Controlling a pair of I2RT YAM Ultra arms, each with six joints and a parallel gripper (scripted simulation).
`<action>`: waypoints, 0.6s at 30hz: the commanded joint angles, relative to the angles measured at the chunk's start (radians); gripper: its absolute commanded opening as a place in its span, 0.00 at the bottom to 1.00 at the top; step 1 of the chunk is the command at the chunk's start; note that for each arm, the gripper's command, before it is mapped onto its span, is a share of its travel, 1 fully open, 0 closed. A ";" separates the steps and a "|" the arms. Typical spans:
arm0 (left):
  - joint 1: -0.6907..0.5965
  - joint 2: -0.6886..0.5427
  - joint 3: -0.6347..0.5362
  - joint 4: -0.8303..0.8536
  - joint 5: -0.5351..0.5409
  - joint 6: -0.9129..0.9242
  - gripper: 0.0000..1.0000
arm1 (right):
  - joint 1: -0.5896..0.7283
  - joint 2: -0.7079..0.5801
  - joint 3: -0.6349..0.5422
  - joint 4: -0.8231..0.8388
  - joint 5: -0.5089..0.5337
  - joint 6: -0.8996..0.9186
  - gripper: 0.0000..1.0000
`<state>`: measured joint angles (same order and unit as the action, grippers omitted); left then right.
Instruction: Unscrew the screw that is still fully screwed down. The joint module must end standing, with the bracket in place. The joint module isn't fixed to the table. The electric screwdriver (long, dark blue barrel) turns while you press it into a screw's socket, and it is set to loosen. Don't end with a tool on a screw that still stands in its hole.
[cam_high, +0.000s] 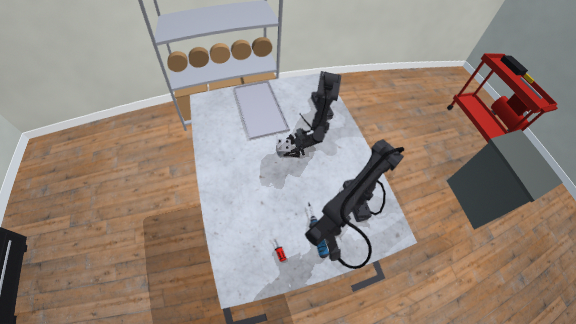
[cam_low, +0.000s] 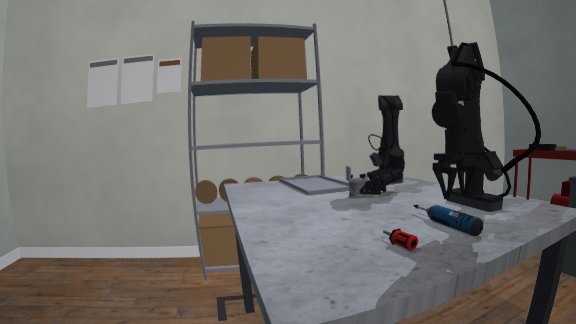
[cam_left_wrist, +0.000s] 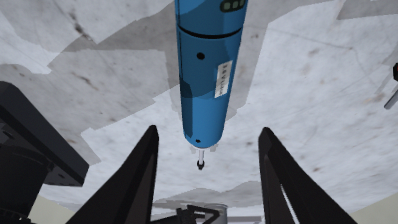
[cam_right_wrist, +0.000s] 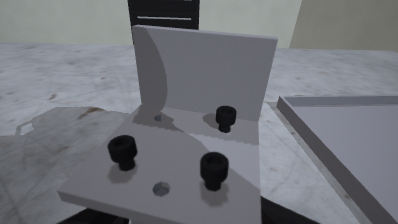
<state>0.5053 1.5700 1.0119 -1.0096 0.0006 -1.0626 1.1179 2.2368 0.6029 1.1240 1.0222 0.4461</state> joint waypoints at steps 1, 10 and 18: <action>0.000 -0.004 0.007 -0.006 -0.001 0.002 0.65 | -0.001 -0.006 0.003 0.002 0.001 0.001 0.68; 0.000 -0.004 0.007 -0.006 -0.001 0.002 0.65 | -0.001 -0.006 0.003 0.002 0.001 0.001 0.68; 0.000 -0.004 0.007 -0.006 -0.001 0.002 0.65 | -0.001 -0.006 0.003 0.002 0.001 0.001 0.77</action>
<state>0.5053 1.5703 1.0119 -1.0096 0.0006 -1.0626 1.1175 2.2372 0.6029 1.1240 1.0225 0.4461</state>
